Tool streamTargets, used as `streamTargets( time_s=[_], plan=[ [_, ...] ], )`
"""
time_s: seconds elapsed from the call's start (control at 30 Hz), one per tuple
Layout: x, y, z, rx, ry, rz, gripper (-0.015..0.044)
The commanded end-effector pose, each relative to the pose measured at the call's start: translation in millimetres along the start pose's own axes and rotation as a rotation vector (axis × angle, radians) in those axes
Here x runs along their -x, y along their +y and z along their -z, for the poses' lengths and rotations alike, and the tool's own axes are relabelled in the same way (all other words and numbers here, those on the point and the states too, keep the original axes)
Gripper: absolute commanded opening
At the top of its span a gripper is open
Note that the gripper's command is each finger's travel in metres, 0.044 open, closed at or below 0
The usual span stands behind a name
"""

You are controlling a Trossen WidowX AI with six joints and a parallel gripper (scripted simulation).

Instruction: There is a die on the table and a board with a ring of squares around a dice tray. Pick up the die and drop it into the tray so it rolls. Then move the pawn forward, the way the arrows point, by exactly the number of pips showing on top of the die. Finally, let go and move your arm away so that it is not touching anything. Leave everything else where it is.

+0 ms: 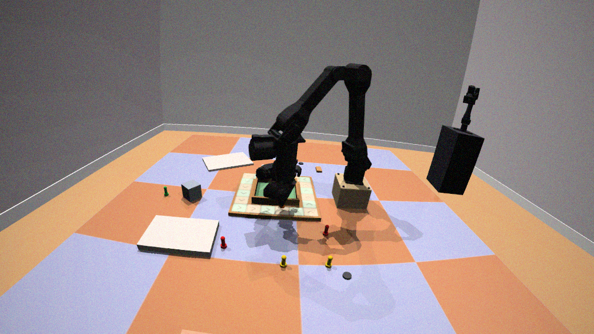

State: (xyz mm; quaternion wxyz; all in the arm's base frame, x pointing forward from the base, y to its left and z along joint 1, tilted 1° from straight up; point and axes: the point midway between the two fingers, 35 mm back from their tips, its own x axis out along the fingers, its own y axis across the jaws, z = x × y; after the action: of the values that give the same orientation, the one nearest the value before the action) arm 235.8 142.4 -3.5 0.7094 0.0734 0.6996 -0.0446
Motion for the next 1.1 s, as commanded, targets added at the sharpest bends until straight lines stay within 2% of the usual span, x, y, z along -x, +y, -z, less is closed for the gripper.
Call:
streamTargets(
  time_s=[0.0, 0.27, 0.6, 0.73, 0.83, 0.97, 1.07],
  plan=[
    [-5.3, -1.1, 0.5, -0.003, 0.002, 0.006, 0.0000],
    [-17.0, -1.3, 0.7, -0.003, 0.002, 0.006, 0.0000],
    [-9.2, 0.4, -0.5, 0.000, -0.001, -0.001, 0.0262],
    [34.7, 0.6, -0.5, -0.003, 0.002, 0.005, 0.0367],
    [37.5, 0.4, -0.2, -0.003, 0.002, 0.006, 0.0440],
    [43.8, -8.2, -0.9, 0.013, 0.002, 0.007, 0.0440],
    [69.8, -45.9, 1.4, 0.086, 0.002, 0.010, 0.0440]
  ],
)
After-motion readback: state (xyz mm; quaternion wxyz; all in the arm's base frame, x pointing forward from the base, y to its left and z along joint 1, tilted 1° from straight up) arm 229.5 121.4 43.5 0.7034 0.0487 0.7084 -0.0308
